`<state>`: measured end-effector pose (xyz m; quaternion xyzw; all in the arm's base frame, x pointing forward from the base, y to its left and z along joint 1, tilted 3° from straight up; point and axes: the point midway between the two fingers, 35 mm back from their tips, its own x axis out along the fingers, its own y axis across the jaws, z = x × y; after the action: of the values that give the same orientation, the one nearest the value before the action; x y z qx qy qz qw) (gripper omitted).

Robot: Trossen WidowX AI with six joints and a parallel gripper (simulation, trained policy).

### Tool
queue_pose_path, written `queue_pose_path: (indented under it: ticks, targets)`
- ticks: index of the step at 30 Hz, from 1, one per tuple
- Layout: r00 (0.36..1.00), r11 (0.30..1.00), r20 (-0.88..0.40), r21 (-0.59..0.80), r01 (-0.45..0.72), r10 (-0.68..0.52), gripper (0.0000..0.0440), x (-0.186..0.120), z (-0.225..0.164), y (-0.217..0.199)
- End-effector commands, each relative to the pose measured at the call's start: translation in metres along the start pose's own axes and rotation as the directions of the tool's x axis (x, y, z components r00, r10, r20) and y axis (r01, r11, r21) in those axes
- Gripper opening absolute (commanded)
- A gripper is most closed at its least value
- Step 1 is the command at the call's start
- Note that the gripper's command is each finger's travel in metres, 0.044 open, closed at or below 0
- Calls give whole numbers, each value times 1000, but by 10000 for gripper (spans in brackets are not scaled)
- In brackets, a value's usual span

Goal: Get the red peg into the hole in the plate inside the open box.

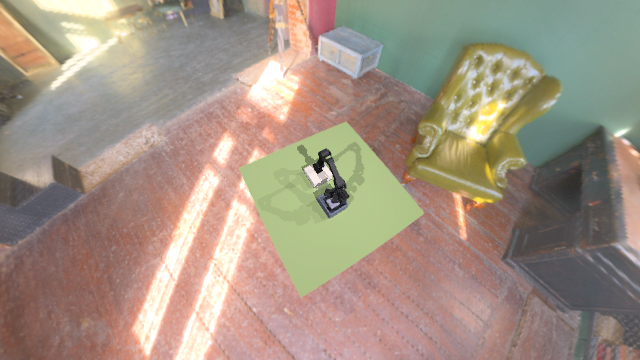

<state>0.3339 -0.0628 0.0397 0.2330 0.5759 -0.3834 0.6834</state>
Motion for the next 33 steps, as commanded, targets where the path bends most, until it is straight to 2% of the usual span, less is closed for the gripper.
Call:
queue_pose_path:
  ticks: [1, 5, 7, 10, 20, 33]
  targets:
    - [999, 999, -38, -36, -6, 5, 42, 13, -3, -1]
    - [997, 998, -74, -60, -11, 7, 135, 25, -5, -1]
    - [997, 997, -80, -73, -17, 11, 154, 29, -2, -1]
    - [996, 997, -89, -78, -30, 23, 223, 31, 7, 2]
    - [988, 990, -107, -73, -118, 110, 438, 21, 41, 29]
    - [963, 963, -97, -79, -258, 250, 440, -7, 75, 72]
